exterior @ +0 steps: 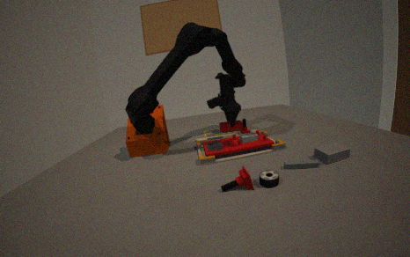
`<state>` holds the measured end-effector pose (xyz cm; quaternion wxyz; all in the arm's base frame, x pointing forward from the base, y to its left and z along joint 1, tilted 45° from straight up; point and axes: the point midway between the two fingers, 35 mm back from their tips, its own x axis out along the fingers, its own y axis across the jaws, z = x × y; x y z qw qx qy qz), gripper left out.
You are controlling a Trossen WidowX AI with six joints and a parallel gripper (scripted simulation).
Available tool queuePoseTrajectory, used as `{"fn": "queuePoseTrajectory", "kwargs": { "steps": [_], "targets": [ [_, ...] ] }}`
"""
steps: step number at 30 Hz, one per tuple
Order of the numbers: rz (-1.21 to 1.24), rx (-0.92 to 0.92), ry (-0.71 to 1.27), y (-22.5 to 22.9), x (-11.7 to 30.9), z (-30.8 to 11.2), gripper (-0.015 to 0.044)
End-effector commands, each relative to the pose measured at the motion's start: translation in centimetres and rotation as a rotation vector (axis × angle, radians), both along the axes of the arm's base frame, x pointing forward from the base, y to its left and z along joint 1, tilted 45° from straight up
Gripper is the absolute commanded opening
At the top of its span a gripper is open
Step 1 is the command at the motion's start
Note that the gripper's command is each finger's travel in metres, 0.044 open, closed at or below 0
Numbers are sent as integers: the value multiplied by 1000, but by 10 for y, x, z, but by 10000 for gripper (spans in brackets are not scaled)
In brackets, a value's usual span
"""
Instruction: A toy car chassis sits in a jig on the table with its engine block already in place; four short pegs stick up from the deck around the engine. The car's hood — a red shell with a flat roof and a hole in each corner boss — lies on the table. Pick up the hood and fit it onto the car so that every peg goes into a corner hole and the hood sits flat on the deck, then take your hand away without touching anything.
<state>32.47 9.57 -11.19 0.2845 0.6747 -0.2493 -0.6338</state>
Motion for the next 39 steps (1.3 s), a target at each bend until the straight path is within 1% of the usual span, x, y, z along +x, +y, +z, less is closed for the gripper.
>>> {"fn": "queuePoseTrajectory", "kwargs": {
  "steps": [1,13,17,22,24,26,37,39],
  "targets": [
    [-2,0,-1,0,0,0,131],
    [-2,0,-1,0,0,0,440],
    [0,1,-2,11,0,9,440],
    [7,2,-6,50,-5,49,440],
    [8,1,-7,57,-7,57,440],
    [18,0,-5,51,-6,49,440],
    [18,0,-5,51,-6,49,440],
    [-9,18,-66,52,-4,42,440]
  ]
}}
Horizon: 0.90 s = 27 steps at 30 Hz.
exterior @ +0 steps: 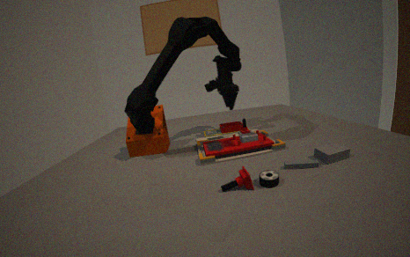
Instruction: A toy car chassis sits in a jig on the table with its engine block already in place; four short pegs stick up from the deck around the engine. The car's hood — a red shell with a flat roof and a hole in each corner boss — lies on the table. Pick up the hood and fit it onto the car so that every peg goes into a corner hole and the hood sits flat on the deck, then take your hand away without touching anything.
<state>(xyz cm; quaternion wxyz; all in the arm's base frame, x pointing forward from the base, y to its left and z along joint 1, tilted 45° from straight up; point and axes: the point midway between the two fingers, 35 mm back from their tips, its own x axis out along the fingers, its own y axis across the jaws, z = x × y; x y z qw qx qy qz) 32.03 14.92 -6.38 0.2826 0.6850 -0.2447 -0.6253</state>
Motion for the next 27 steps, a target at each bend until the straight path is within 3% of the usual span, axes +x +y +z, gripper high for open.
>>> {"fn": "queuePoseTrajectory", "kwargs": {
  "steps": [1,8,16,20,27],
  "targets": [
    [-58,33,-119,0,2,-14,440],
    [-397,318,-738,10,11,-63,440],
    [-873,787,-1322,10,8,-76,440],
    [-1143,1047,-1536,2,-2,-69,440],
    [-1481,1386,-1703,-9,-15,-49,440]
  ]
}}
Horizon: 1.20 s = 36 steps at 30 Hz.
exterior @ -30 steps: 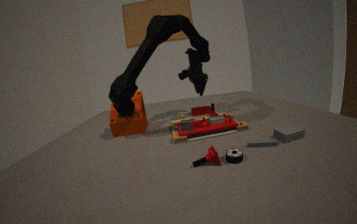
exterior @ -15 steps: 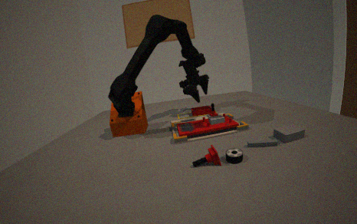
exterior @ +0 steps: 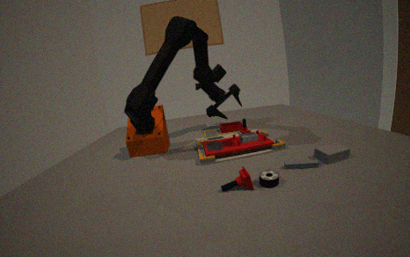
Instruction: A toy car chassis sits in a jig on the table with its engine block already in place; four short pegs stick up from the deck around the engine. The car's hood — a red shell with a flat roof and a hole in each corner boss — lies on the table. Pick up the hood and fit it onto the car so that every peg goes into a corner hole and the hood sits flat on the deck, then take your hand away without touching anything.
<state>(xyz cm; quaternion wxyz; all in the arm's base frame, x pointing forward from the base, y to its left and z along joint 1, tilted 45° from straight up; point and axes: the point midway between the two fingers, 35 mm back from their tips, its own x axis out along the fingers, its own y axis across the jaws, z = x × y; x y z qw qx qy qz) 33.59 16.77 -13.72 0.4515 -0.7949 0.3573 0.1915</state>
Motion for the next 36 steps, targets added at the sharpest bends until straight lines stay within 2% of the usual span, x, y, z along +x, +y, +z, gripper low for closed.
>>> {"fn": "queuePoseTrajectory", "kwargs": {
  "steps": [1,8,36],
  "targets": [
    [-384,678,-555,-29,-33,28,440],
    [-517,1027,-758,-39,-43,56,440],
    [-530,1034,-764,-44,-41,50,440]
  ]
}}
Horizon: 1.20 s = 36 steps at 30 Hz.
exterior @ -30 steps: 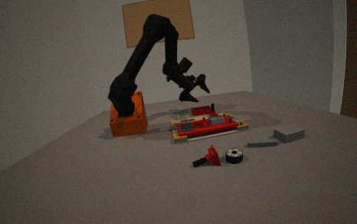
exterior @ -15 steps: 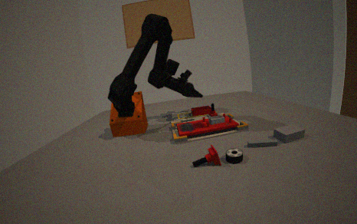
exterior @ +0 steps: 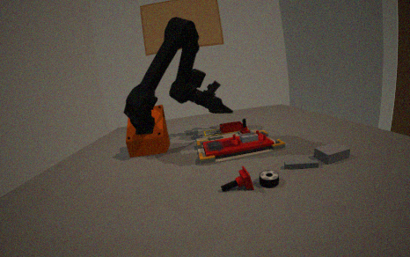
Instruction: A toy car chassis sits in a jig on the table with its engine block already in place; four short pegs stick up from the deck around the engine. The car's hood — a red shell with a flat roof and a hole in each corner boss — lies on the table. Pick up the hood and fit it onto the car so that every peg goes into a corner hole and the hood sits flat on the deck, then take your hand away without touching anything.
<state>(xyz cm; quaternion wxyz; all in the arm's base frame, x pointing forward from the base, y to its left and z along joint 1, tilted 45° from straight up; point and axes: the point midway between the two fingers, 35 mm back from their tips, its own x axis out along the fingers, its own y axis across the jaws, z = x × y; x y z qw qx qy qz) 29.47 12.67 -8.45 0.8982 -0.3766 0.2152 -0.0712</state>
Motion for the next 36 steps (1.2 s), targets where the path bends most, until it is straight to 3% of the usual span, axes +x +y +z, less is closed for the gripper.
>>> {"fn": "queuePoseTrajectory", "kwargs": {
  "steps": [1,36],
  "targets": [
    [-7,3,5,-4,0,-3,440],
    [-37,28,6,-24,6,-24,440]
  ]
}}
